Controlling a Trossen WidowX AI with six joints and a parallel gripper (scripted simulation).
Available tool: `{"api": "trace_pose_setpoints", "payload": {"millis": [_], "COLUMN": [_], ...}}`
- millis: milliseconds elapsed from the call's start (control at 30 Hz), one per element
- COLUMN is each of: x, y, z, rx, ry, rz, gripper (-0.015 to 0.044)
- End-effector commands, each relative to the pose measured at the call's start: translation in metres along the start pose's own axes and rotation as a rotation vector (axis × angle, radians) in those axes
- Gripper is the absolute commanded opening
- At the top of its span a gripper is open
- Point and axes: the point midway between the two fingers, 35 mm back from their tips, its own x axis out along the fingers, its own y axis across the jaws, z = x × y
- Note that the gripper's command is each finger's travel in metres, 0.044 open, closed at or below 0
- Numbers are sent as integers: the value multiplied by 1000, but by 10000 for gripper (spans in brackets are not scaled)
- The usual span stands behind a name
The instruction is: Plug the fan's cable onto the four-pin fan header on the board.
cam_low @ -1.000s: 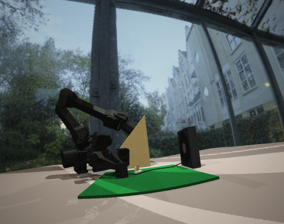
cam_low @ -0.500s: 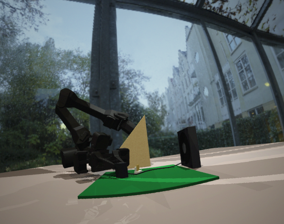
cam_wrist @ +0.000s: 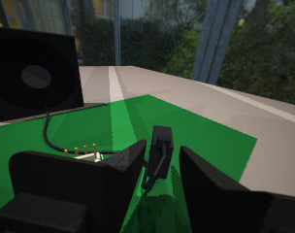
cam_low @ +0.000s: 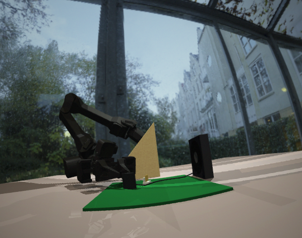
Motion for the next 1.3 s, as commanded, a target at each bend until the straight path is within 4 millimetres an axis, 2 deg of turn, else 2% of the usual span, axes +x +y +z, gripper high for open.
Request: {"api": "trace_pose_setpoints", "payload": {"millis": [0,933,1267], "x": [-12,-91,-77], "y": [-2,2,13], "z": [3,40,39], "rx": [-2,-3,97], "ry": [0,-1,83], "rz": [-1,-5,130], "gripper": [140,140,402]}}
